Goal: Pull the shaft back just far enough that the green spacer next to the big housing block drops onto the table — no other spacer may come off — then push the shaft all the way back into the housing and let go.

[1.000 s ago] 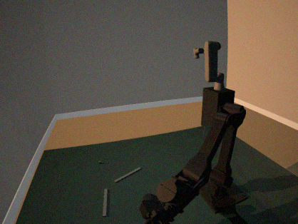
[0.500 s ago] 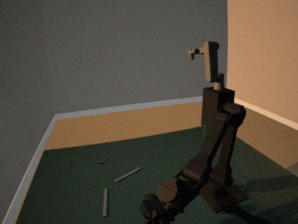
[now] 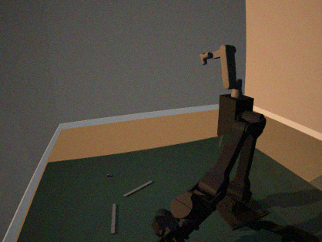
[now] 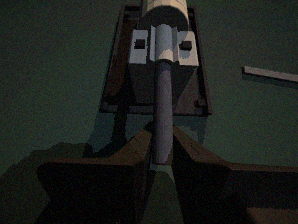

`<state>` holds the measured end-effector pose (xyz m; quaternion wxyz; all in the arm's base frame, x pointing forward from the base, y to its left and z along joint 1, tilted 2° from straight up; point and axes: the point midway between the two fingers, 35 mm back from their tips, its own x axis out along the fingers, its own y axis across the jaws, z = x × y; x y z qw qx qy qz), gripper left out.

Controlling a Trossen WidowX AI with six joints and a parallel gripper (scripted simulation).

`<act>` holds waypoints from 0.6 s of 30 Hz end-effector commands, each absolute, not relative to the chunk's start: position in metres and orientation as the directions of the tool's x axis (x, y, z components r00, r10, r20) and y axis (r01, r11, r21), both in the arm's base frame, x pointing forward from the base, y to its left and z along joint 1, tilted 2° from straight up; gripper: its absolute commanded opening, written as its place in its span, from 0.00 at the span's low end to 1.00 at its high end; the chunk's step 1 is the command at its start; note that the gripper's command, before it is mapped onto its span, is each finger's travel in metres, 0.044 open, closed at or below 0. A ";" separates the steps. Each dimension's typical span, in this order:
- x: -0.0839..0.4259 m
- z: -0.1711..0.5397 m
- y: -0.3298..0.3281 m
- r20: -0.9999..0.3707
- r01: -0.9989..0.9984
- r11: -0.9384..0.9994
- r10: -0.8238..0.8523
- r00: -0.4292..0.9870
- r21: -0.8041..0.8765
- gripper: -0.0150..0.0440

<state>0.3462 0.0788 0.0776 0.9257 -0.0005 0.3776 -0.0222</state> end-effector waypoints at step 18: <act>0.344 0.078 0.079 -0.698 0.044 0.999 -0.043 0.714 -0.016 0.25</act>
